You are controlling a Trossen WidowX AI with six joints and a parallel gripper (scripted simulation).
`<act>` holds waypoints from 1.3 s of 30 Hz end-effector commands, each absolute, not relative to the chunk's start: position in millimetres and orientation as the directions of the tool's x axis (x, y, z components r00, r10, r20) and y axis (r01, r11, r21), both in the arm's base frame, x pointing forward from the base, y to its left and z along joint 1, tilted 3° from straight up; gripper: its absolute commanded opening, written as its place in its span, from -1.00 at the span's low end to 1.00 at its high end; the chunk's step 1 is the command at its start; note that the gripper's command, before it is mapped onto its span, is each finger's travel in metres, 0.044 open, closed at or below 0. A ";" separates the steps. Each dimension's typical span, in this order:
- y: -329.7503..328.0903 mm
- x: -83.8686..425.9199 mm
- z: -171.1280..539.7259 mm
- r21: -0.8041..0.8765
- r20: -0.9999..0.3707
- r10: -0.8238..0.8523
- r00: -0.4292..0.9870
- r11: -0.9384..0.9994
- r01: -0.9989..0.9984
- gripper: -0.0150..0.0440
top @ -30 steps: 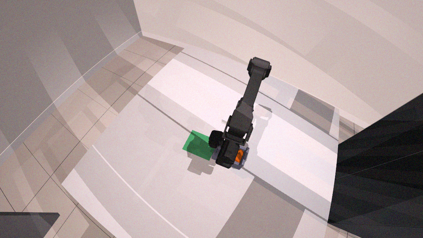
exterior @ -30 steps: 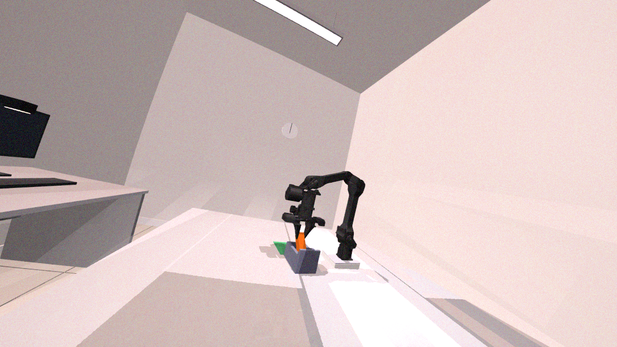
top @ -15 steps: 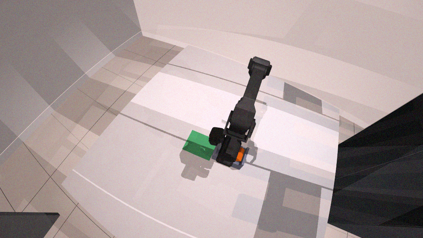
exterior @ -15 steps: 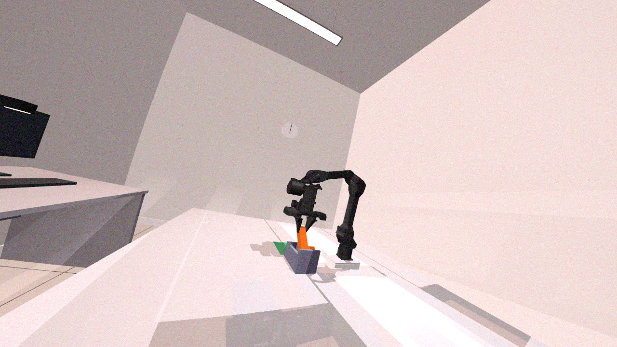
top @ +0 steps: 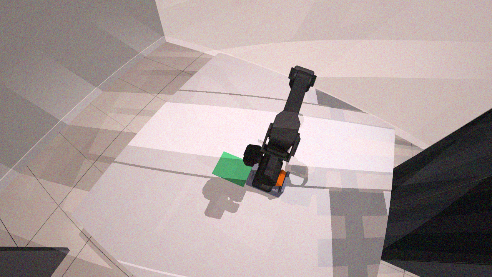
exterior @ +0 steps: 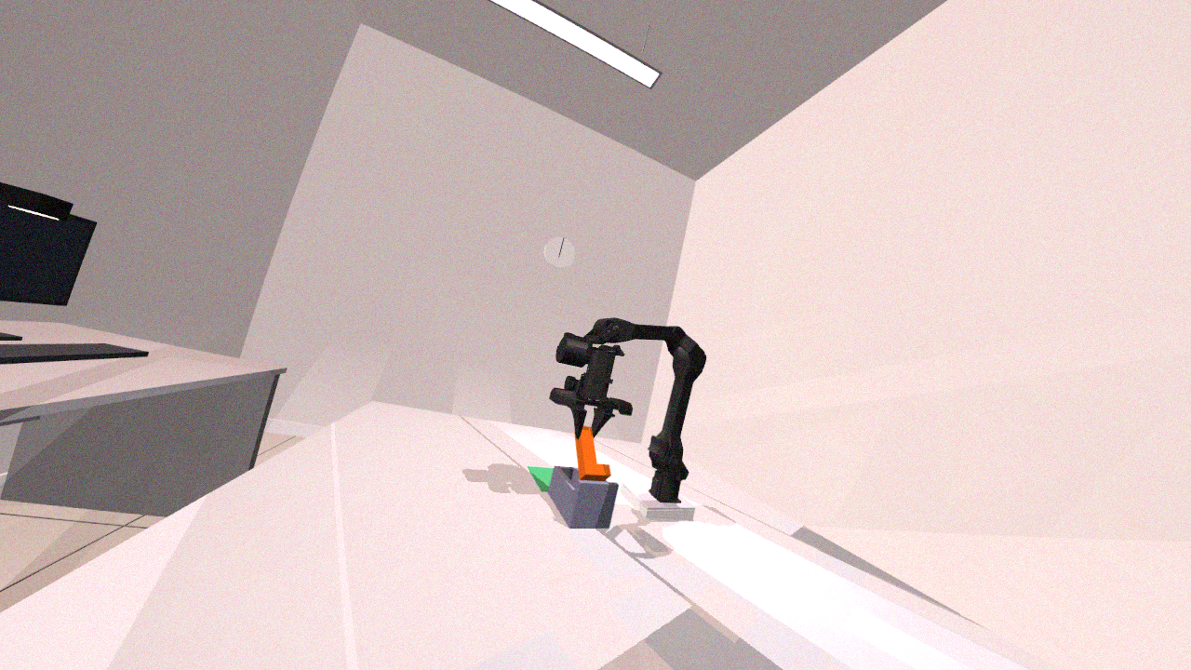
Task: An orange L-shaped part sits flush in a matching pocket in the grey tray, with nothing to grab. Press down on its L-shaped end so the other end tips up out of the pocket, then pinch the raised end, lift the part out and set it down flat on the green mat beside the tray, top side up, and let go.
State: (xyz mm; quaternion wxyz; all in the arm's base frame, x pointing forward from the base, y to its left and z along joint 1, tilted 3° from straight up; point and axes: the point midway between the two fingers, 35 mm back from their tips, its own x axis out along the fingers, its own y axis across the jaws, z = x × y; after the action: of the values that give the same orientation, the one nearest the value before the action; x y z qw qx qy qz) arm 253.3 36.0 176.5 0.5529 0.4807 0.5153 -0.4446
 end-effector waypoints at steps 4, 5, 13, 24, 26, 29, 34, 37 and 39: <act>37.0 253.4 183.4 0.080 -0.997 0.010 0.079 0.138 0.987 -0.49; 37.0 253.4 183.9 0.080 -0.997 0.010 0.079 0.138 0.987 -0.49; 28.4 253.9 185.3 0.080 -0.997 0.009 0.079 0.138 0.987 -0.49; -12.9 257.5 182.7 0.080 -0.997 0.005 0.080 0.138 0.987 -0.49; -20.4 258.0 182.6 0.080 -0.997 0.004 0.080 0.138 0.987 -0.49; -31.6 258.4 182.5 0.079 -0.997 0.003 0.080 0.138 0.987 -0.49; -50.5 258.8 182.4 0.079 -0.997 0.001 0.080 0.139 0.987 -0.49; -63.5 258.8 182.5 0.079 -0.997 -0.001 0.080 0.139 0.987 -0.49; -71.9 258.9 182.5 0.079 -0.997 -0.002 0.080 0.139 0.987 -0.49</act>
State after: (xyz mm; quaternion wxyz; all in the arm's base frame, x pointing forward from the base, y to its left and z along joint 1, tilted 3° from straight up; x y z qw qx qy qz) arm 256.3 -60.4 184.1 0.5560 0.4828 0.5075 -0.4475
